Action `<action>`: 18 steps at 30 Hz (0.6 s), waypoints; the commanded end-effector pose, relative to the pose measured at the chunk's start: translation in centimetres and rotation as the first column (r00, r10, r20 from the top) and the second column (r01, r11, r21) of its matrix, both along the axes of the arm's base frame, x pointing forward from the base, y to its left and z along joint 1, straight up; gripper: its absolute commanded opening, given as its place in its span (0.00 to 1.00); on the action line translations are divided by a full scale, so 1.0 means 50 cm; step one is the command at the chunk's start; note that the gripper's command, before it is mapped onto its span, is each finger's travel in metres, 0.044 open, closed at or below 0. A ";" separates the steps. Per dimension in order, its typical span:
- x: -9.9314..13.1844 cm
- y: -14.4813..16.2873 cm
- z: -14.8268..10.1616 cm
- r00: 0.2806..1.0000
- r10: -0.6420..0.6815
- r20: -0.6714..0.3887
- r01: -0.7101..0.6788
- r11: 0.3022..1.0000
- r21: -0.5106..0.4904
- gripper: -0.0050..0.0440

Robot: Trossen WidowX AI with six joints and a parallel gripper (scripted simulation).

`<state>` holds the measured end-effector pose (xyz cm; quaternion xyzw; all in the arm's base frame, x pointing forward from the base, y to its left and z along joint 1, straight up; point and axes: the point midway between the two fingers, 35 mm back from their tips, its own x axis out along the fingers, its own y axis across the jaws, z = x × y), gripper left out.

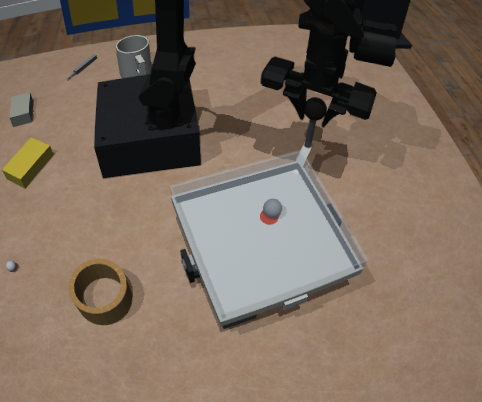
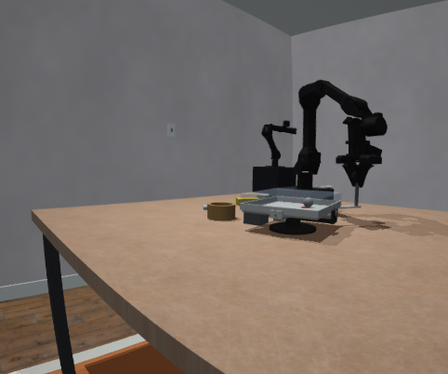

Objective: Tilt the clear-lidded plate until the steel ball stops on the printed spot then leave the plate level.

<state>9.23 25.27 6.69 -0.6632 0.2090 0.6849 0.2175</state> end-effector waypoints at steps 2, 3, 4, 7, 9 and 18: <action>0.000 -0.004 0.000 1.000 0.002 0.001 -0.002 1.000 -0.004 0.41; 0.000 -0.003 -0.001 1.000 0.002 0.001 -0.002 1.000 -0.004 0.41; 0.001 -0.003 -0.001 1.000 0.002 0.001 -0.002 1.000 -0.004 0.41; 0.001 -0.002 -0.001 1.000 0.002 0.000 -0.002 1.000 -0.003 0.41; 0.001 -0.002 -0.001 1.000 0.002 0.000 -0.002 1.000 -0.003 0.41; 0.002 -0.002 0.001 1.000 0.002 -0.001 -0.002 1.000 -0.002 0.41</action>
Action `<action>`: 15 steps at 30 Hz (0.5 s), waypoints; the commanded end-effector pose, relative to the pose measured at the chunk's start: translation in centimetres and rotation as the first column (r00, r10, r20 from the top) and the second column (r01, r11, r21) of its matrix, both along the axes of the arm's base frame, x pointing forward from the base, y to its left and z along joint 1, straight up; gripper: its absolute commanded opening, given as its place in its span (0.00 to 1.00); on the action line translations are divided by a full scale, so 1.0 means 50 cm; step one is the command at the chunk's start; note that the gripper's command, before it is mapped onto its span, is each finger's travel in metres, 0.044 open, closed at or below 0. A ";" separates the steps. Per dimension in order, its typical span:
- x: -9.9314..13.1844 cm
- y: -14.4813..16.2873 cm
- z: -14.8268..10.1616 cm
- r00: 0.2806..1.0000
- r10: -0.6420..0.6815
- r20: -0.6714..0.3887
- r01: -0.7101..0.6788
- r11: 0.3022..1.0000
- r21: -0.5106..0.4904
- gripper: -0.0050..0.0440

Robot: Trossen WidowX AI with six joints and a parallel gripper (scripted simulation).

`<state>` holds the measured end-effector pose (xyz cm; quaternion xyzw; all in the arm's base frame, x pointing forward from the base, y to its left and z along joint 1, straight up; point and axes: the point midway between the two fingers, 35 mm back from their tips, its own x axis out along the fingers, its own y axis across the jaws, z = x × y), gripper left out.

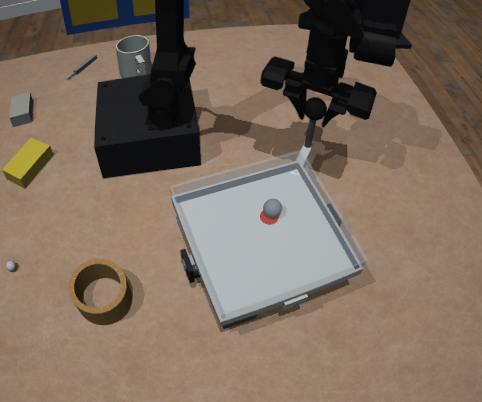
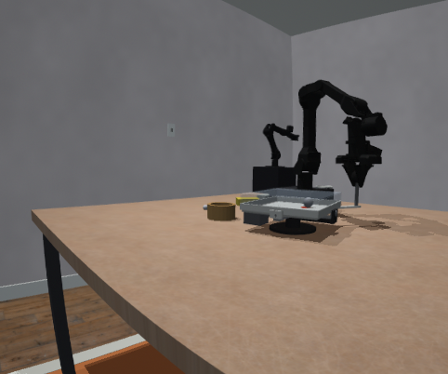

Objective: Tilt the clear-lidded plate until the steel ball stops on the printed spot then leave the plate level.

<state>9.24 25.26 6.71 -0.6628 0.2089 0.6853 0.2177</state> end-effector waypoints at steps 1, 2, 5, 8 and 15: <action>0.002 -0.002 0.001 1.000 0.002 0.000 -0.002 1.000 -0.003 0.41; 0.002 -0.003 0.002 1.000 0.002 0.000 -0.002 1.000 -0.002 0.41; 0.002 -0.003 0.002 1.000 0.002 -0.001 -0.002 1.000 -0.002 0.41; 0.002 -0.003 0.003 1.000 0.002 -0.001 -0.002 1.000 -0.001 0.41; 0.003 -0.004 0.004 1.000 0.002 -0.002 -0.002 1.000 0.000 0.41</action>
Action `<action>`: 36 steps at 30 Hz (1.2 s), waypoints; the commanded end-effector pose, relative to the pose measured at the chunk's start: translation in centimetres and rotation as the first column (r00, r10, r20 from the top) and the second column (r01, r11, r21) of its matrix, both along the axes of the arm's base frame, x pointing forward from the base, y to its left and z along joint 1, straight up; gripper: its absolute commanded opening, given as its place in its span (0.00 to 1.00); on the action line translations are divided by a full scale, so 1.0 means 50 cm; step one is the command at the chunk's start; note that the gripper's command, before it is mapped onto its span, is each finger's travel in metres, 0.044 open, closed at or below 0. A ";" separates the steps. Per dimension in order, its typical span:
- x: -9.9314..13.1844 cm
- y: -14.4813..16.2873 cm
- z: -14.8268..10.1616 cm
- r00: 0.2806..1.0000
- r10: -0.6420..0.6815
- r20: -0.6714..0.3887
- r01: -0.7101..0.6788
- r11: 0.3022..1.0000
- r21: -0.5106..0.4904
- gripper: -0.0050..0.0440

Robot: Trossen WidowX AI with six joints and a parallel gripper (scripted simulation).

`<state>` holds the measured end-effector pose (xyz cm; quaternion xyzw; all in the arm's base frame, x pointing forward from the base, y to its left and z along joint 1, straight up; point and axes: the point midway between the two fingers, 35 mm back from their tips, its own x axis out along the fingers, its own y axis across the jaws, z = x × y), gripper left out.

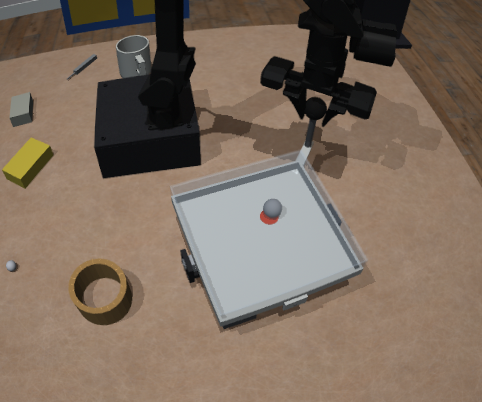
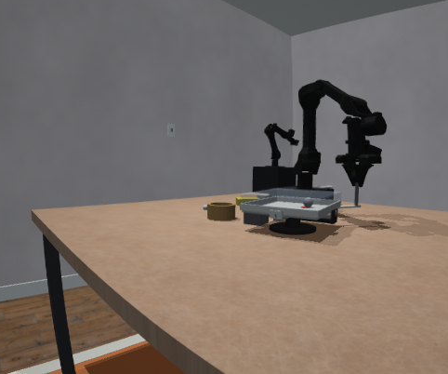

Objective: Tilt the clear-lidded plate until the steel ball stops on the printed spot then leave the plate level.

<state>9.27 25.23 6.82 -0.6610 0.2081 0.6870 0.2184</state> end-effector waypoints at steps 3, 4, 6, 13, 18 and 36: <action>-0.001 -0.006 0.000 1.000 0.002 0.002 -0.002 1.000 -0.004 0.41; -0.001 -0.006 0.000 1.000 0.002 0.002 -0.002 1.000 -0.004 0.41; 0.002 0.001 -0.002 1.000 0.002 0.002 -0.002 1.000 -0.004 0.41; 0.001 0.001 -0.004 1.000 0.002 0.004 -0.002 1.000 -0.006 0.41; 0.000 0.000 -0.006 1.000 0.002 0.005 -0.002 1.000 -0.007 0.41; 0.000 0.000 -0.006 1.000 0.002 0.010 -0.002 1.000 -0.010 0.41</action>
